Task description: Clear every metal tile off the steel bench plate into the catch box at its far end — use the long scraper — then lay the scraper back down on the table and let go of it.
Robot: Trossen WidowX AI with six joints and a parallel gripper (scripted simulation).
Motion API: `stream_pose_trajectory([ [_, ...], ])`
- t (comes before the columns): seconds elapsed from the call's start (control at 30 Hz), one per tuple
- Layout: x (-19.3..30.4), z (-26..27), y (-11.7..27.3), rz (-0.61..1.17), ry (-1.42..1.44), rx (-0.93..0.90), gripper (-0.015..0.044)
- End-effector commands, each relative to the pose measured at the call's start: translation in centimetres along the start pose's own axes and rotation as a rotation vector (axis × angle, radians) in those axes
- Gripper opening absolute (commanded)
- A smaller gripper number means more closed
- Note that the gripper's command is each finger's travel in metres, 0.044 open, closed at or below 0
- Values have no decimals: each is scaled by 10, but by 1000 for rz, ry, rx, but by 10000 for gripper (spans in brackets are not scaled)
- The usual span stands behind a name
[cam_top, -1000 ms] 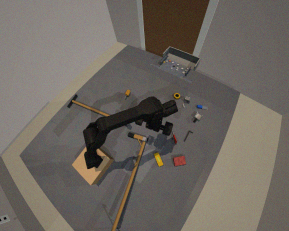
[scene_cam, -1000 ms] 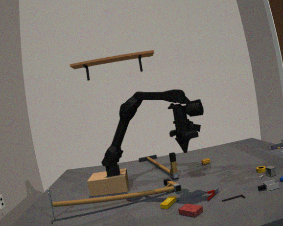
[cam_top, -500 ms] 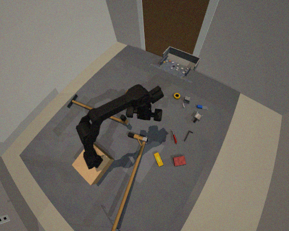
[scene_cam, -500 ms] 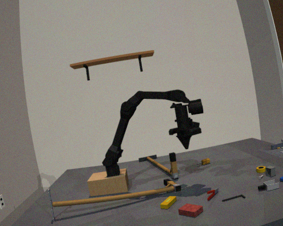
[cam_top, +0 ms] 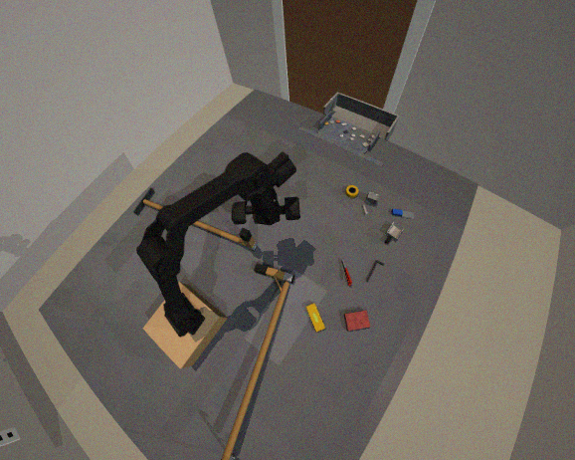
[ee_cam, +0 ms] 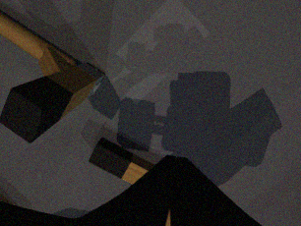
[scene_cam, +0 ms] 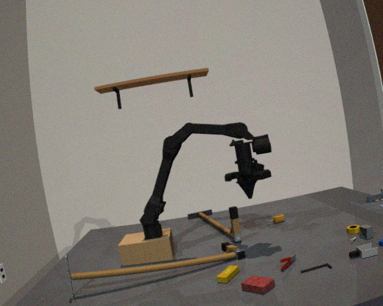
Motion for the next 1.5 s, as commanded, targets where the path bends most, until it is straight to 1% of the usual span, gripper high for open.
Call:
stream_pose_trajectory([
  [0.0, -6, 15, -1, -1, 51, -4, 0],
  [0.73, -29, 117, -2, -7, 367, -12, 0],
  [1.47, -22, 217, -3, -13, 682, -22, 0],
])
Point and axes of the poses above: the point midway between the two fingers, 35 mm back from their tips, its own y axis back along the fingers, its own z axis across the jaws, x = y × z, the point moved 10 cm from there along y, back along the fingers, and after that the axes turned 13 degrees about -y, right-handed, at the moved point
